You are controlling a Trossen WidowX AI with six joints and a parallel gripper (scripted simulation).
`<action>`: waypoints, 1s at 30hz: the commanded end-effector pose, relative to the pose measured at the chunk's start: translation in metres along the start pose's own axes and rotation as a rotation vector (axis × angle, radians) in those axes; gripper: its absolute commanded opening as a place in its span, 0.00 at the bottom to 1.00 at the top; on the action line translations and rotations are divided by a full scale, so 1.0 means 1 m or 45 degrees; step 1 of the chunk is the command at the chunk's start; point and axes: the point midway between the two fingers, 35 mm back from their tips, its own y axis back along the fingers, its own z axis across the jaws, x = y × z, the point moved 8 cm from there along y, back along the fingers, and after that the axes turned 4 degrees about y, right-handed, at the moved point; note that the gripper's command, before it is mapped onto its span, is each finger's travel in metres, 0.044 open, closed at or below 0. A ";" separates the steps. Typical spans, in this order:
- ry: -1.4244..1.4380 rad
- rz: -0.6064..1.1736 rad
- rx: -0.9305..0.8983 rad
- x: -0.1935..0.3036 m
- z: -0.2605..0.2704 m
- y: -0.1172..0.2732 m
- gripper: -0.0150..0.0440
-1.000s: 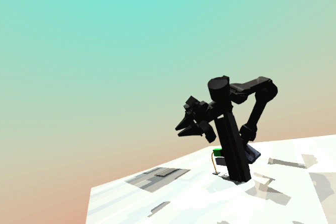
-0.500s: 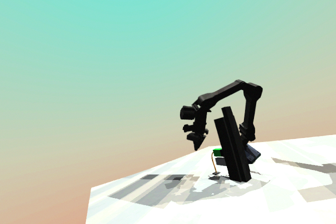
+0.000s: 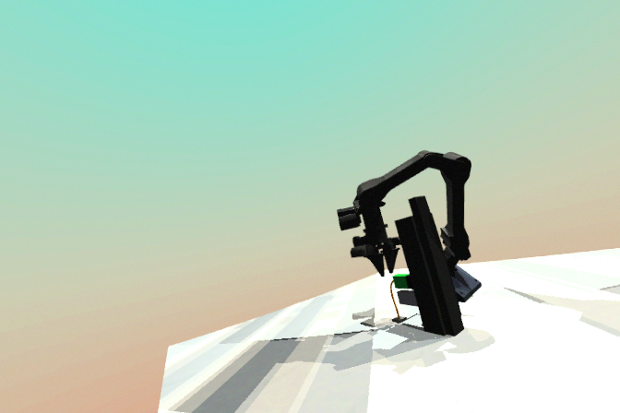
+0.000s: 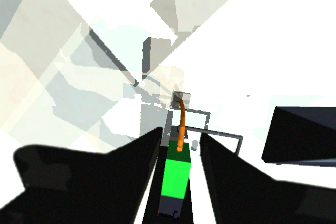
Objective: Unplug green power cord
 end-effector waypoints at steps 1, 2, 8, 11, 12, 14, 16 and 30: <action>-0.026 0.018 0.000 -0.001 -0.001 -0.001 0.53; -0.026 0.018 0.000 -0.001 -0.001 -0.001 0.53; -0.026 0.018 0.000 0.006 0.000 -0.001 0.53; -0.026 0.018 0.000 0.011 0.000 -0.001 0.53; -0.026 0.018 0.000 0.013 0.000 -0.001 0.53; -0.026 0.018 0.000 0.016 0.001 0.000 0.53; -0.026 0.019 0.000 0.019 0.001 0.000 0.53; -0.026 0.021 0.001 0.040 0.002 0.000 0.53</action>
